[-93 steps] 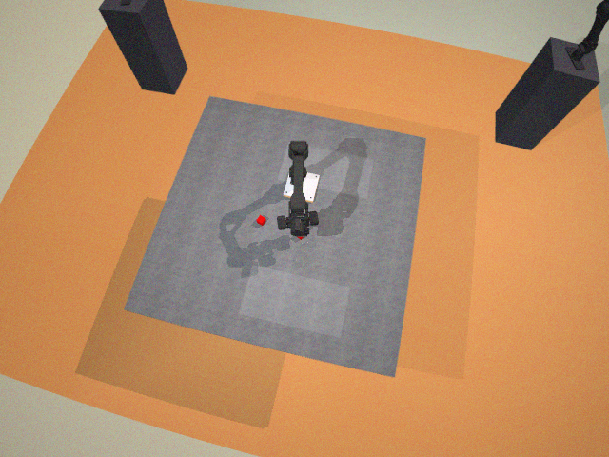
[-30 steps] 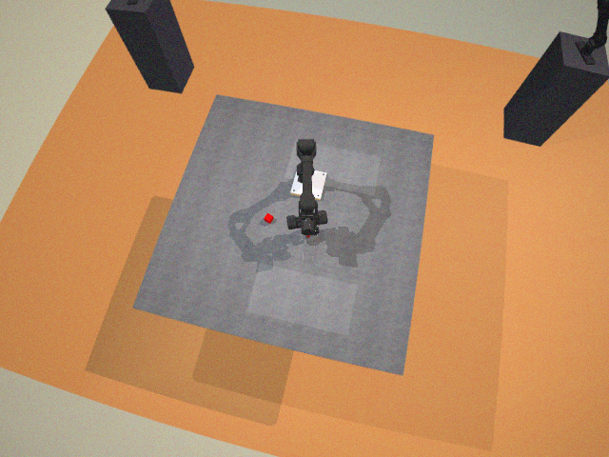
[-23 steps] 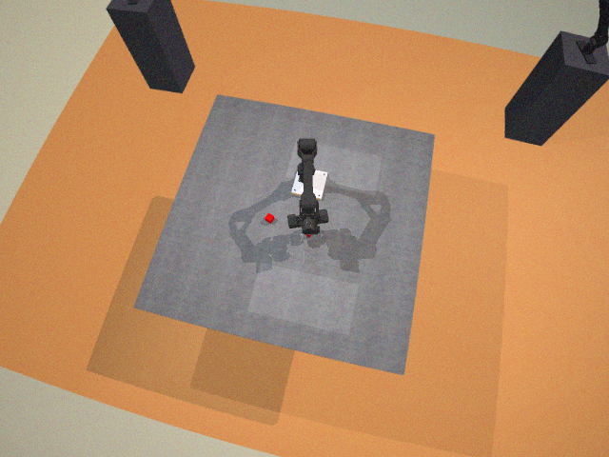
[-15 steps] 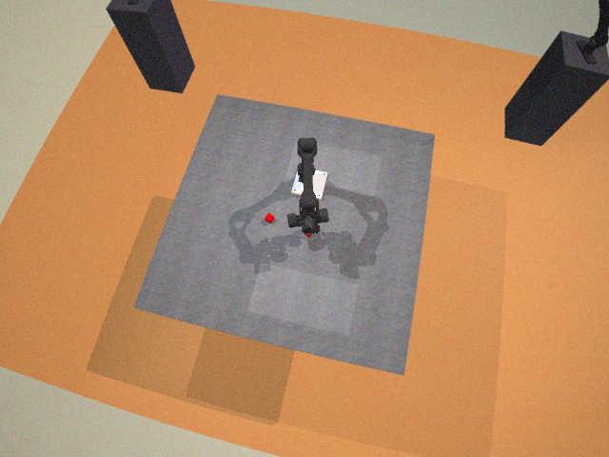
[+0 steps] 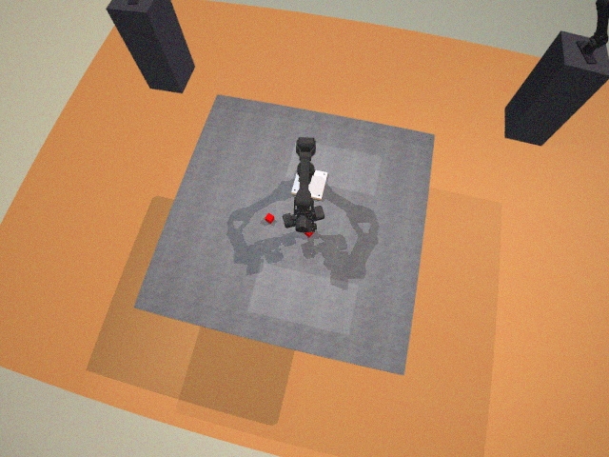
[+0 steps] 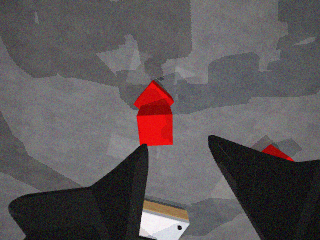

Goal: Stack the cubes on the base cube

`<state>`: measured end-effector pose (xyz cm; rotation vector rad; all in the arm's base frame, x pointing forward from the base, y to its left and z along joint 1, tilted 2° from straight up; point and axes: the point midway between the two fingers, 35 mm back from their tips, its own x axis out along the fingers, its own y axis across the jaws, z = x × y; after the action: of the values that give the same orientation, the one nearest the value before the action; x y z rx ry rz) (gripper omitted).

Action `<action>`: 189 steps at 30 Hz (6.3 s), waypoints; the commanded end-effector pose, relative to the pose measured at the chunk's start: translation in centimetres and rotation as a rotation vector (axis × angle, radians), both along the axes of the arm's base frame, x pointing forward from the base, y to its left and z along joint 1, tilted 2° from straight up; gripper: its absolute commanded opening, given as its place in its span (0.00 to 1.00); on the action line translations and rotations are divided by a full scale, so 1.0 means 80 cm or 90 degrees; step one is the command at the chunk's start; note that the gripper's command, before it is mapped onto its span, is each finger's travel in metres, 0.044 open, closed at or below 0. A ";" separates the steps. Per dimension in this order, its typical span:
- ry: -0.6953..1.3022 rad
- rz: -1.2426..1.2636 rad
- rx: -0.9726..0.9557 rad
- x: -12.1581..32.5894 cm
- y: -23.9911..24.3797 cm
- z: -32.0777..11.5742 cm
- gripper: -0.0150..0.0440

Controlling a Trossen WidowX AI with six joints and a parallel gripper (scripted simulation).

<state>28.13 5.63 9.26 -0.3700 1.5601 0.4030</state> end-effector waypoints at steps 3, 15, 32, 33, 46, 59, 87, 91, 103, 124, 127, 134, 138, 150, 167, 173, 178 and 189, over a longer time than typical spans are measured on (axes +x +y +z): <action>-0.004 0.086 0.000 0.006 -0.054 0.011 0.70; -0.008 0.318 0.003 0.003 -0.158 0.035 0.70; -0.011 0.486 0.005 -0.014 -0.228 0.038 0.70; -0.011 0.486 0.005 -0.014 -0.228 0.028 0.70; -0.011 0.486 0.005 -0.017 -0.227 -0.038 0.70; -0.011 0.486 0.005 -0.017 -0.227 -0.060 0.70; -0.011 0.486 0.005 -0.015 -0.228 -0.072 0.43; -0.011 0.486 0.005 -0.013 -0.229 -0.057 0.43; -0.011 0.486 0.005 -0.010 -0.230 -0.010 0.43; -0.011 0.475 0.005 -0.012 -0.222 0.052 0.43; -0.012 0.454 0.005 -0.006 -0.212 0.051 0.43; -0.013 0.405 0.006 0.007 -0.188 0.050 0.43; -0.014 0.376 0.007 0.013 -0.174 0.049 0.43; -0.014 0.291 0.009 0.030 -0.129 0.047 0.43; -0.012 0.171 0.013 0.043 -0.062 0.044 0.43; -0.011 0.127 0.013 0.045 -0.038 0.043 0.43; -0.010 0.088 0.011 0.046 -0.020 0.042 0.43; -0.009 0.003 0.006 0.044 0.021 0.040 0.43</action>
<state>31.62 6.41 12.52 -0.3965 1.5388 0.4398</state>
